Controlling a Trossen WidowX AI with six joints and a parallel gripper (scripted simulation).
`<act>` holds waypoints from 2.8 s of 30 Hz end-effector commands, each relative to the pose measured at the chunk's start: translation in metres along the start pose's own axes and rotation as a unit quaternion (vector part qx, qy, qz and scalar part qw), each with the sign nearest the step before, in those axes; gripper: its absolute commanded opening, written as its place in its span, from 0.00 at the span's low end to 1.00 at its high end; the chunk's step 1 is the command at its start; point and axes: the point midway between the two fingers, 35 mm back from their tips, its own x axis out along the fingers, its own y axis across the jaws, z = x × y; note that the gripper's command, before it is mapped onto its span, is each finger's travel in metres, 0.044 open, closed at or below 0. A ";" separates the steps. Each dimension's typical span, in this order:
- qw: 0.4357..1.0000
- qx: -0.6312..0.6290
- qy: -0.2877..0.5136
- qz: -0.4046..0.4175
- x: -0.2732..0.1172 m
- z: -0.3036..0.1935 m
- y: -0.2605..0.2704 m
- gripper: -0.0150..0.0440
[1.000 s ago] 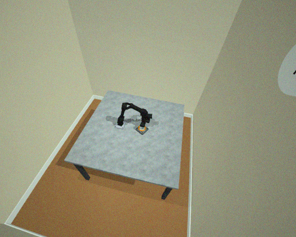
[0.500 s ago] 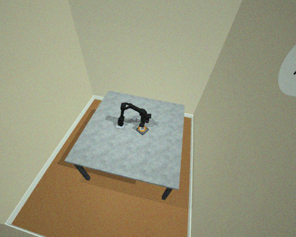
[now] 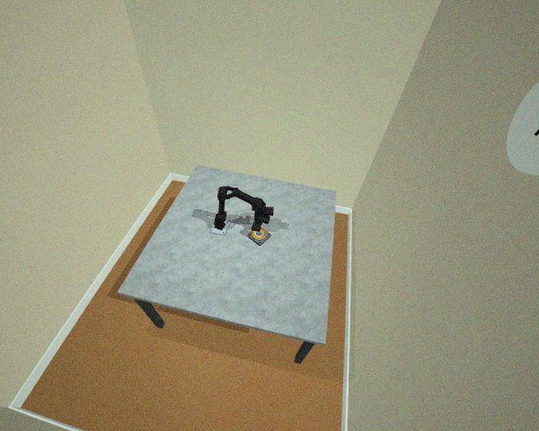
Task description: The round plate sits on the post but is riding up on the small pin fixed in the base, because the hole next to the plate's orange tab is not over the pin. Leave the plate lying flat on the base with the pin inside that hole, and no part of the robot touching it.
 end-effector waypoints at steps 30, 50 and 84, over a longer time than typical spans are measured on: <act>1.000 0.000 0.008 -0.003 0.000 -0.029 -0.029 0.25; 1.000 0.000 0.008 -0.004 -0.002 -0.031 -0.057 0.25; 1.000 0.000 0.008 -0.006 -0.004 -0.014 -0.088 0.25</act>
